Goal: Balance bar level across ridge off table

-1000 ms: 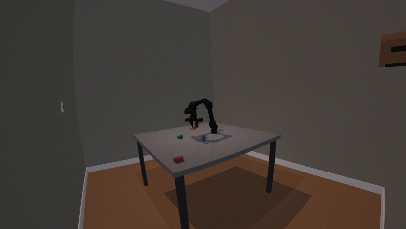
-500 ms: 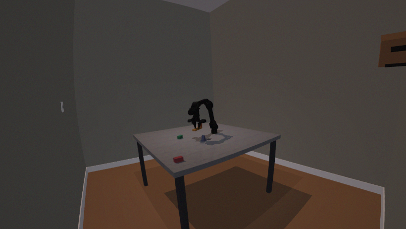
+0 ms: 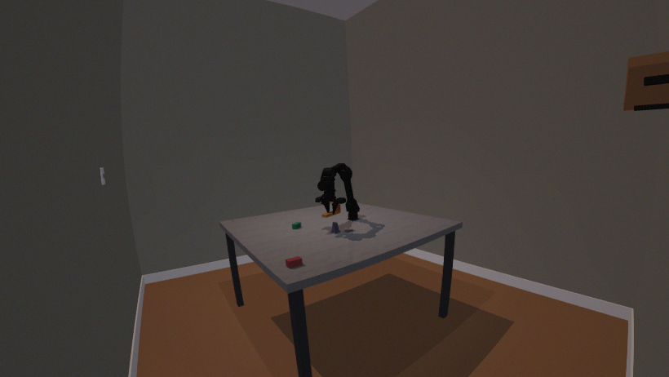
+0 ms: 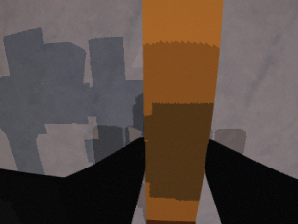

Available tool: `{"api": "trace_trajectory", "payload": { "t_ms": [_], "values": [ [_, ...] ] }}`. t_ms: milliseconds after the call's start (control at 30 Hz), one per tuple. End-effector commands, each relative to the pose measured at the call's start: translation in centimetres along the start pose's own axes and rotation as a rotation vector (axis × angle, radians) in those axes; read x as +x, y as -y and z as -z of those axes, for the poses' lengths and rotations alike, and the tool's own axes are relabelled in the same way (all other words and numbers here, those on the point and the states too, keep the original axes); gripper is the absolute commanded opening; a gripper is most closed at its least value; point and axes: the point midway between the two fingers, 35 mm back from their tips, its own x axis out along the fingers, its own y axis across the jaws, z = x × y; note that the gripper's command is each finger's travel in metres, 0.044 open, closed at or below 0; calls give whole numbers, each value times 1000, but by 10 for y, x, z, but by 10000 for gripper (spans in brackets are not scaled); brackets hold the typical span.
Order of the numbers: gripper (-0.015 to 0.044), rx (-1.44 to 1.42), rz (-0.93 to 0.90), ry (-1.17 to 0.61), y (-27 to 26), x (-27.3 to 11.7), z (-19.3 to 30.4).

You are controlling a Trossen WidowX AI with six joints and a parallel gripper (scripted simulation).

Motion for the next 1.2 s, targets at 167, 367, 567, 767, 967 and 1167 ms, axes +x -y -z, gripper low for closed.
{"api": "trace_trajectory", "payload": {
  "t_ms": [167,367,567,767,967,1167],
  "values": [
    [0,28,-3,2,-10,3,-3],
    [0,28,-4,2,-11,13,-4],
    [0,28,-3,2,-11,22,-4],
    [0,29,-3,2,-10,32,-3],
    [0,29,-3,2,-9,42,-2],
    [0,29,-3,2,-9,43,-3]
  ]
}}
